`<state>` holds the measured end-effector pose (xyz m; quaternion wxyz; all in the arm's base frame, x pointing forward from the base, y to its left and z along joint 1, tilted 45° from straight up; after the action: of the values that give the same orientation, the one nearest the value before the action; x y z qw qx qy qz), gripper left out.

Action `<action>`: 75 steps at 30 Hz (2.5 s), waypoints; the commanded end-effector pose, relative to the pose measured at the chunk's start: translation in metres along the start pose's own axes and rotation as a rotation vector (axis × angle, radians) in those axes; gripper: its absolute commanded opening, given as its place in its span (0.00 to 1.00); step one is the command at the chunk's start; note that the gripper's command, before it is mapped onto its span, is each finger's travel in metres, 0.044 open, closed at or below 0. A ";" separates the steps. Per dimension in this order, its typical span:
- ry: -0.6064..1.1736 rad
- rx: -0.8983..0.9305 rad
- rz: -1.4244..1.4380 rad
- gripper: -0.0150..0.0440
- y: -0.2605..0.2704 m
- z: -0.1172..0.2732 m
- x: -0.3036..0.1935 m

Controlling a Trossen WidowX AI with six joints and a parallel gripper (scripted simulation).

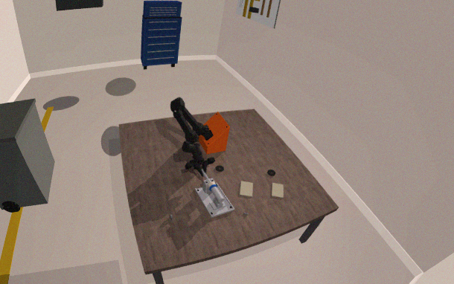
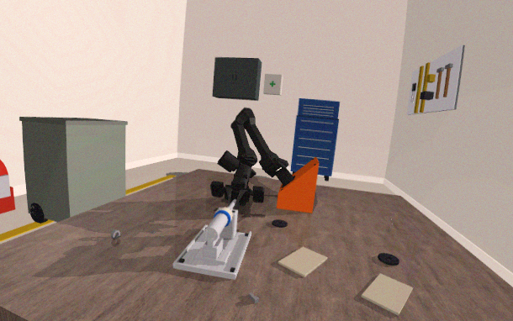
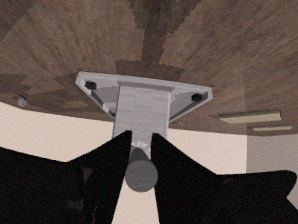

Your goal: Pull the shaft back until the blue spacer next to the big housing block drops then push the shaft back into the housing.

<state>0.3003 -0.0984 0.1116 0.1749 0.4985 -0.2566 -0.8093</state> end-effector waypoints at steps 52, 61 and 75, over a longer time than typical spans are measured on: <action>-0.002 -0.002 0.003 0.25 0.000 0.005 0.004; -0.002 -0.002 0.004 0.25 0.000 0.006 0.004; -0.002 -0.002 0.004 0.25 0.000 0.007 0.005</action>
<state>0.2929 -0.0994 0.1117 0.1751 0.4984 -0.2566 -0.8094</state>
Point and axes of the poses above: the point midway between the two fingers, 35 mm back from their tips, its own z axis back along the fingers, its own y axis across the jaws, x = y × z, the point moved 2 cm from there along z, back along the fingers, and after that the axes turned 10 degrees about -z, right-handed, at the moved point
